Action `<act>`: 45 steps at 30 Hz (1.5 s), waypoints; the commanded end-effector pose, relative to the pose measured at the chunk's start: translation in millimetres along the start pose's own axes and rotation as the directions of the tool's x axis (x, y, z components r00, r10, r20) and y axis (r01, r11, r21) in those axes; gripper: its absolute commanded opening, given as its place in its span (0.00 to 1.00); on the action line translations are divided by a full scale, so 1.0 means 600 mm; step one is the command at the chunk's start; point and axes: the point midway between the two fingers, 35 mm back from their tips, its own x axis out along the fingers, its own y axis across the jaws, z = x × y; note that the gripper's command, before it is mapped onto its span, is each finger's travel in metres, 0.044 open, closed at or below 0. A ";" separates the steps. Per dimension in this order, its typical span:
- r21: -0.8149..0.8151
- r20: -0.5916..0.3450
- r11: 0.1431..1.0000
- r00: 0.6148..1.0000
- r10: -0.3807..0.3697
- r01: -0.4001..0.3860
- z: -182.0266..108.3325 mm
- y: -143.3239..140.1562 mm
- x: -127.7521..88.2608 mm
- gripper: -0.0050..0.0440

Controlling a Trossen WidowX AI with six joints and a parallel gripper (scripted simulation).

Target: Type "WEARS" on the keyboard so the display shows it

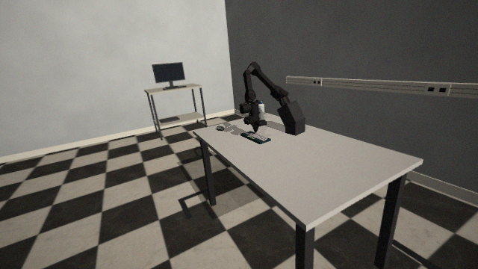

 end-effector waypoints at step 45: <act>0.000 0.008 1.000 1.000 -0.007 0.007 0.016 -0.155 0.046 0.00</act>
